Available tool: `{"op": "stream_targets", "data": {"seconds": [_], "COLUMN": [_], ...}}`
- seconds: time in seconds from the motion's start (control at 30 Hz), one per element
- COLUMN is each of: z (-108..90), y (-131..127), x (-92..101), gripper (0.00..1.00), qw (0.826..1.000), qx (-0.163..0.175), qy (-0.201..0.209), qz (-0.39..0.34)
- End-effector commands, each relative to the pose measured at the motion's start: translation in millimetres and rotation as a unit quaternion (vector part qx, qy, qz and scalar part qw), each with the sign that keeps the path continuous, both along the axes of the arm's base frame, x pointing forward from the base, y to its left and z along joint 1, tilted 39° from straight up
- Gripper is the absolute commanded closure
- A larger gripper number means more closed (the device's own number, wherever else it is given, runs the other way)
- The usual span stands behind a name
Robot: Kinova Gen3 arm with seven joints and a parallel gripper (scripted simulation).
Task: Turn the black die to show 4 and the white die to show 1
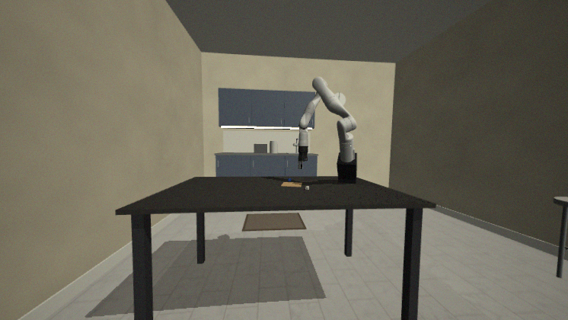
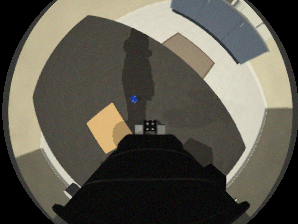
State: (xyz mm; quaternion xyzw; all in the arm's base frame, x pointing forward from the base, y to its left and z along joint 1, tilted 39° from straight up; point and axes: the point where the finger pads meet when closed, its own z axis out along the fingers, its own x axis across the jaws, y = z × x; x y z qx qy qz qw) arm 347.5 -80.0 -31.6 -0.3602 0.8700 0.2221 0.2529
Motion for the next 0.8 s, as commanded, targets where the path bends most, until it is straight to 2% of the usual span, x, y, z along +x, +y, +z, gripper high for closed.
{"op": "stream_targets", "data": {"seconds": [0.0, 0.13, 0.33, 0.57, 0.63, 0.77], "z": [2.4, 5.9, 25.9, 63.6, 63.6, 85.2], "y": [0.2, 1.8, 13.9, 46.1, 46.1, 68.8], "x": [2.8, 6.5, 26.8, 58.9, 58.9, 73.8], "gripper": [0.6, 0.6, 0.6, 0.6, 0.6, 0.6], "qw": [1.0, 1.0, 0.995, 0.973, 0.973, 0.956], "qx": [0.0, 0.004, 0.023, 0.058, 0.058, 0.078], "qy": [0.004, 0.014, 0.062, 0.134, 0.134, 0.168], "qz": [-0.005, -0.017, -0.079, -0.179, -0.179, -0.228]}}
